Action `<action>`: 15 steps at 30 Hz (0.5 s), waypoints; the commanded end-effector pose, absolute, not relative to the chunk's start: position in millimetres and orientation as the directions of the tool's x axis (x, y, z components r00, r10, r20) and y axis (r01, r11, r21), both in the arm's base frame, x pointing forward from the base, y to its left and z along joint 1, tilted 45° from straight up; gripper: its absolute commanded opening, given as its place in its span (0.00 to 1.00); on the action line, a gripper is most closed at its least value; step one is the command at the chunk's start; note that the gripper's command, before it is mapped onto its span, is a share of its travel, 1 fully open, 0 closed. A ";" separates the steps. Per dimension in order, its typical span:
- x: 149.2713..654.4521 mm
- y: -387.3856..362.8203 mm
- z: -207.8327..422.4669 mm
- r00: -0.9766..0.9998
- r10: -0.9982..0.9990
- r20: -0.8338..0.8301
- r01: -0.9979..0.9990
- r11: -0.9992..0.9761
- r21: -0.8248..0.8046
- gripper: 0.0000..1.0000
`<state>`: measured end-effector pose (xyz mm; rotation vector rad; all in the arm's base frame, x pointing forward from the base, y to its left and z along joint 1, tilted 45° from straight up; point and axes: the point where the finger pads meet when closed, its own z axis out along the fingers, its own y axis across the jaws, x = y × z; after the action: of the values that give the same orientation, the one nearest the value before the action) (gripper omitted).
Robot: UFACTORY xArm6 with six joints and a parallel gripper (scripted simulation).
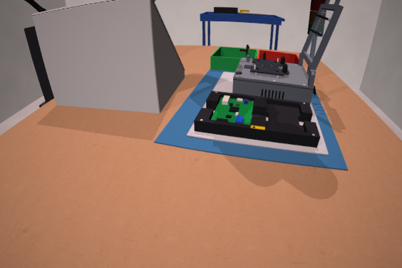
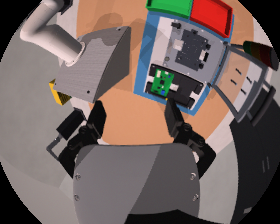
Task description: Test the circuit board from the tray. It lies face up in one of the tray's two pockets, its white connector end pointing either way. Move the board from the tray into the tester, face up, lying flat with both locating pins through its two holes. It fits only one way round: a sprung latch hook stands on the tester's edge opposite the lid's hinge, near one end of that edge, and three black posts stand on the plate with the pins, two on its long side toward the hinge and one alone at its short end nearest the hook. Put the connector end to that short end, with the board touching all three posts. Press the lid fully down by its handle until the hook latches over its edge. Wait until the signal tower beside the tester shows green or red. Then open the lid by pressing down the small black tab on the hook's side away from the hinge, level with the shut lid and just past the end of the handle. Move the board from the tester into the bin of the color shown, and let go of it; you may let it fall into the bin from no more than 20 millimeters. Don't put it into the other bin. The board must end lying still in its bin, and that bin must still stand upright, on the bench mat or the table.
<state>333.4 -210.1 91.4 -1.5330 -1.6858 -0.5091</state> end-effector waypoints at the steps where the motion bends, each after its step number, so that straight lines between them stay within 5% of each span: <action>1: 335.8 -233.1 80.2 0.072 0.664 0.745 0.986 0.067 -0.155 1.00; 15: 328.6 -289.7 60.6 0.190 0.686 0.703 0.977 -0.200 -0.069 1.00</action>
<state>327.4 -285.5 61.2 -1.9360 -1.5514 -0.7307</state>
